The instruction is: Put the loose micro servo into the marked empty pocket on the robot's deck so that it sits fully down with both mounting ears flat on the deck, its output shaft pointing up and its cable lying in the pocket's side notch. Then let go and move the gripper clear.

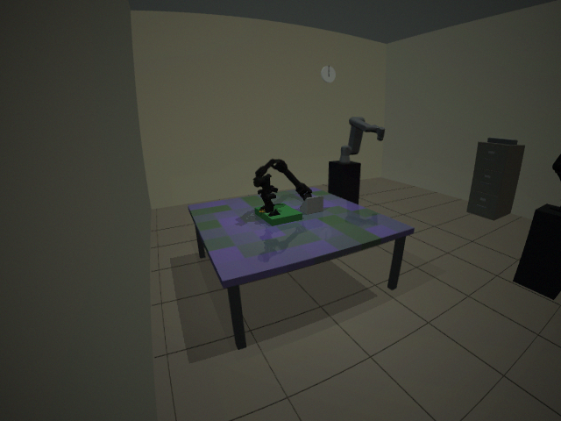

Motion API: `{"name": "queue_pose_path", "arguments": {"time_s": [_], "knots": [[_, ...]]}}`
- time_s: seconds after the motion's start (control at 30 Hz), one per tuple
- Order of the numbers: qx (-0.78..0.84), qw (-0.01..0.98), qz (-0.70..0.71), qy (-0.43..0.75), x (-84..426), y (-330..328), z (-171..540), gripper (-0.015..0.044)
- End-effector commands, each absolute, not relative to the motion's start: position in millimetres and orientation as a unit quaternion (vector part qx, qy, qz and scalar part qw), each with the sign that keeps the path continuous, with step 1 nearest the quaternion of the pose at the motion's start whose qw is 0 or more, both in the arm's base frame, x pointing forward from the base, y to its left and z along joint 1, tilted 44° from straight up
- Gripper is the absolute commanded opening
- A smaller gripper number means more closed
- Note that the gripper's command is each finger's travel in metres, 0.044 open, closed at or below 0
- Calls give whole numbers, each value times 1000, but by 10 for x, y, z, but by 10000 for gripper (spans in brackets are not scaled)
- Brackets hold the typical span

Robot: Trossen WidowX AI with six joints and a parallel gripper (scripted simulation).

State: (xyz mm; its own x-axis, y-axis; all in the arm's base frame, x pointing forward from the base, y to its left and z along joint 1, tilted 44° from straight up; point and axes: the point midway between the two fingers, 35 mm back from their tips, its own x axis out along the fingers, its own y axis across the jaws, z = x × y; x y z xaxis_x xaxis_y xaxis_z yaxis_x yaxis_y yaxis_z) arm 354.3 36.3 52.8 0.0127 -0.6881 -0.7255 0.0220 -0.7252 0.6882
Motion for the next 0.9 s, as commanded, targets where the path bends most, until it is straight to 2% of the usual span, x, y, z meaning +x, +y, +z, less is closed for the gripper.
{"name": "queue_pose_path", "arguments": {"time_s": [0.0, 0.87], "knots": [[658, 275, -654, -253, 3545, 339, 507, 0], [658, 275, -654, -253, 3549, 157, 321, 0]]}}
